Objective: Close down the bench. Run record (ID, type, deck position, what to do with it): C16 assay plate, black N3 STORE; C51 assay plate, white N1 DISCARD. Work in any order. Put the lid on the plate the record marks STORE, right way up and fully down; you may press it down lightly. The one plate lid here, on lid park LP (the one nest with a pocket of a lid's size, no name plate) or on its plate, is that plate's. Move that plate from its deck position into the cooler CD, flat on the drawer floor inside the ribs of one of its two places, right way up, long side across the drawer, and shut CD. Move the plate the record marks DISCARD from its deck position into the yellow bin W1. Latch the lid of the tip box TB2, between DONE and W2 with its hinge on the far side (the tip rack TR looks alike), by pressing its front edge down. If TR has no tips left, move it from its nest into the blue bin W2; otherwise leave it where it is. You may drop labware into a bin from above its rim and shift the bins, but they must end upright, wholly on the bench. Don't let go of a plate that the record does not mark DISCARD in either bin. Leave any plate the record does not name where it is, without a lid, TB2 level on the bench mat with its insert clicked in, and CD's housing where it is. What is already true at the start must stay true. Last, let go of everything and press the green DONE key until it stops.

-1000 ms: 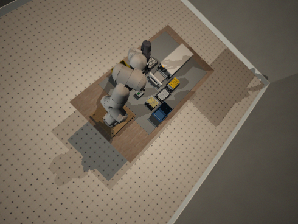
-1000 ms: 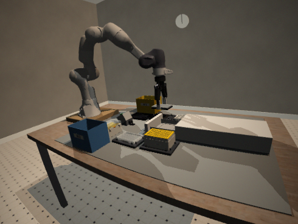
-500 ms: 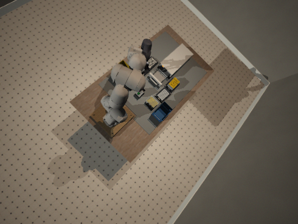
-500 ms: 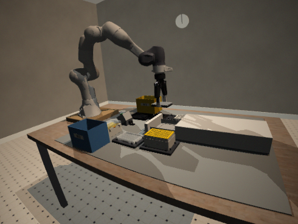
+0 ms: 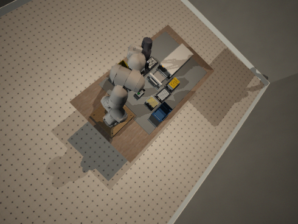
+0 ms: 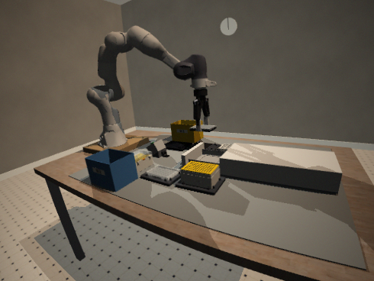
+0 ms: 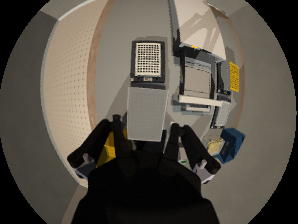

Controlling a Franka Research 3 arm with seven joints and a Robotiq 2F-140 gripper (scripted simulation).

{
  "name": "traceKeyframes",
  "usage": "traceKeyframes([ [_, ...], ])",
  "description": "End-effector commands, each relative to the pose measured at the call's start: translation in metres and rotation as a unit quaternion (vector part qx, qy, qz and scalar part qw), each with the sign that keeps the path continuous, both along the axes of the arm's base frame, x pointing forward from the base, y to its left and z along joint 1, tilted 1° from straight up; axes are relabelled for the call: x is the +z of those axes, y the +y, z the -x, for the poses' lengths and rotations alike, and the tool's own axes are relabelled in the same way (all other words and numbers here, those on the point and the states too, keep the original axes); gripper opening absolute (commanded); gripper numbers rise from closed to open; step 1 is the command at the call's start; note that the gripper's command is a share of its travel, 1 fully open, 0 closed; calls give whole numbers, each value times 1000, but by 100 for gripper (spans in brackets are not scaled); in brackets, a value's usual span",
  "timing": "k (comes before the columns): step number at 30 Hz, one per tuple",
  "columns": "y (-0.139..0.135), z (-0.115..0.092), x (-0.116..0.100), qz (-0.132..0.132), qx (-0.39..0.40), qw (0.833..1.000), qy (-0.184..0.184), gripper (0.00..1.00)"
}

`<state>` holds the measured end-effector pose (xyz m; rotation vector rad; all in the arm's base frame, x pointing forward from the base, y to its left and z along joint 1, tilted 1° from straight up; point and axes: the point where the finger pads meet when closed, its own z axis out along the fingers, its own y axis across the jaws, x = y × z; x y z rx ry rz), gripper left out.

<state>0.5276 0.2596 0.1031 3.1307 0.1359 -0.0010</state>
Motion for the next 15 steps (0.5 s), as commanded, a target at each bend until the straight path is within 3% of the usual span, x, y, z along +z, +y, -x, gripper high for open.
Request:
traceKeyframes([
  [1, -1, 1, 6, 0, 3, 1000, 2, 0],
  [15, -1, 1, 22, 0, 3, 1000, 2, 0],
])
